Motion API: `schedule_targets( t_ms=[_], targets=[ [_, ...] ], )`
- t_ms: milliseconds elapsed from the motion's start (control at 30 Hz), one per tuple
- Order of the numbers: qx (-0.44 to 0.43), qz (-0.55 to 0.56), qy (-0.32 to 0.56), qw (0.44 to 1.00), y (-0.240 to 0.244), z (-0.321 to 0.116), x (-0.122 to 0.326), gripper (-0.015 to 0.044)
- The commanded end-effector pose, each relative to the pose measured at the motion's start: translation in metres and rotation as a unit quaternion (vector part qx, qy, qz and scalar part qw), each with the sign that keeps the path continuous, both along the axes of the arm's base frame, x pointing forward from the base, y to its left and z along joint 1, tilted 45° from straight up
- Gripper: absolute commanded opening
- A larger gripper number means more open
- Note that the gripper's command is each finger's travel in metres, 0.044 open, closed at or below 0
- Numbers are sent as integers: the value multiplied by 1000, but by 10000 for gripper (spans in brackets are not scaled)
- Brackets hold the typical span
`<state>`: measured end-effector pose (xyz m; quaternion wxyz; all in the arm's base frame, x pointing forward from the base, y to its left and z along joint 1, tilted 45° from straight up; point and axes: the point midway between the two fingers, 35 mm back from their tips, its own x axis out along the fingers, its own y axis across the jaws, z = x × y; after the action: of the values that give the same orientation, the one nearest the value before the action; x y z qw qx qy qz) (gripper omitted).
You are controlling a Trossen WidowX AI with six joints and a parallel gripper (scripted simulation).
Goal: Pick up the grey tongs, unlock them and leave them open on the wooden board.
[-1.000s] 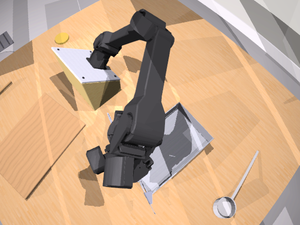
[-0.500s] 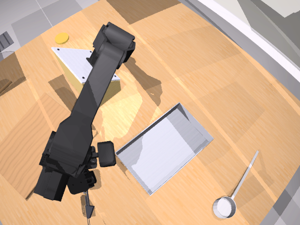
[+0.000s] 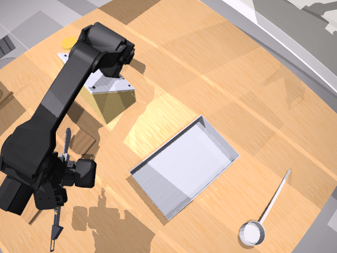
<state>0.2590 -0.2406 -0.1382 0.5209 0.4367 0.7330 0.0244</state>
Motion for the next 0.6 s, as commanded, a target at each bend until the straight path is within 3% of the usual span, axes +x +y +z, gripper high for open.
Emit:
schedule_targets(
  t_ms=[0,567],
  targets=[
    [-10,-29,24,999,-19,-7,-22,-150],
    [-25,-150,137,979,-73,-44,-138,-150]
  ],
)
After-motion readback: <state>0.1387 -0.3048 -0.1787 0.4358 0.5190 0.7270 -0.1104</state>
